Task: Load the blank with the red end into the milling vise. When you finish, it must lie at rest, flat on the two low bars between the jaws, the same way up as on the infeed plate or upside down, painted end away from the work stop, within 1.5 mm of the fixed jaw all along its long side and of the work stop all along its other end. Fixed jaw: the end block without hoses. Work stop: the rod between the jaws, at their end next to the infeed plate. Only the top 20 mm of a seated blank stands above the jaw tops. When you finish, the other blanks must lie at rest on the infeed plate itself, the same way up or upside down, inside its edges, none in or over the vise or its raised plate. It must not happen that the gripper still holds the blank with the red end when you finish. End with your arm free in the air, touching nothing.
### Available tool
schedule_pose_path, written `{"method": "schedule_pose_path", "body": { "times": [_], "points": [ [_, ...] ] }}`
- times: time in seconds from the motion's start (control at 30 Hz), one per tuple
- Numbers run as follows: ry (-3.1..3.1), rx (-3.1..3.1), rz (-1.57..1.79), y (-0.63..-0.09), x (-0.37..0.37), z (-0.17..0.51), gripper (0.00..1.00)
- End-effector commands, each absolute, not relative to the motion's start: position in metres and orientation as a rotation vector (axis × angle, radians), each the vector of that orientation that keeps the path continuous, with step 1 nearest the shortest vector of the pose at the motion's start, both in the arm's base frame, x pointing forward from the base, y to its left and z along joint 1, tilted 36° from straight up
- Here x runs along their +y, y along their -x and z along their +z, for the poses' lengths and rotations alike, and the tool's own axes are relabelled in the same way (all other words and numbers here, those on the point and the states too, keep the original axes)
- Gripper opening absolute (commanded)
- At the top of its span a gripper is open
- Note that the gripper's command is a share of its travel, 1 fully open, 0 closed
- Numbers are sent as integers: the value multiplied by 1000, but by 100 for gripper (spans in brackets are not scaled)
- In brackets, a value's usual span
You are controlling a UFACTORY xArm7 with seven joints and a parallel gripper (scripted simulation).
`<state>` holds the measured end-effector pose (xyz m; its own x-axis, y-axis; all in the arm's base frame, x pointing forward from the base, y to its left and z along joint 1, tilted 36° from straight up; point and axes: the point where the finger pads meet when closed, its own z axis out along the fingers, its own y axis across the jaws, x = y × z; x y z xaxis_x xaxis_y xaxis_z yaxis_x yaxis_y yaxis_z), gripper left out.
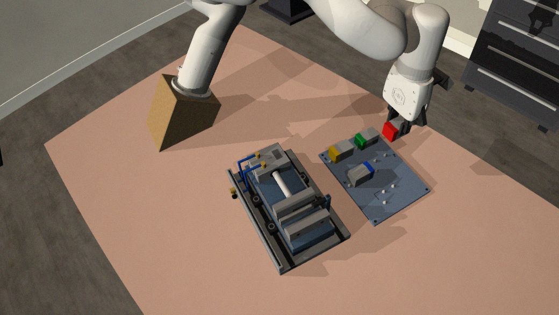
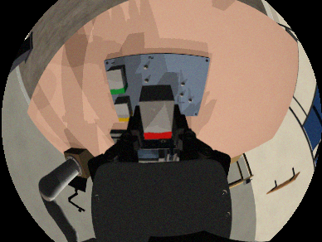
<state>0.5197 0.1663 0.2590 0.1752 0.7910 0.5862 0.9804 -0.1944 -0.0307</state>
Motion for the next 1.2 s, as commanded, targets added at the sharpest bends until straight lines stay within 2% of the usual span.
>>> {"method": "schedule_pose_path", "body": {
  "times": [0.0, 1.17],
  "points": [
    [2057, -1670, -643, -521, 166, 260, 0],
    [2072, -1646, -636, -521, 168, 257, 0]
  ]
}}
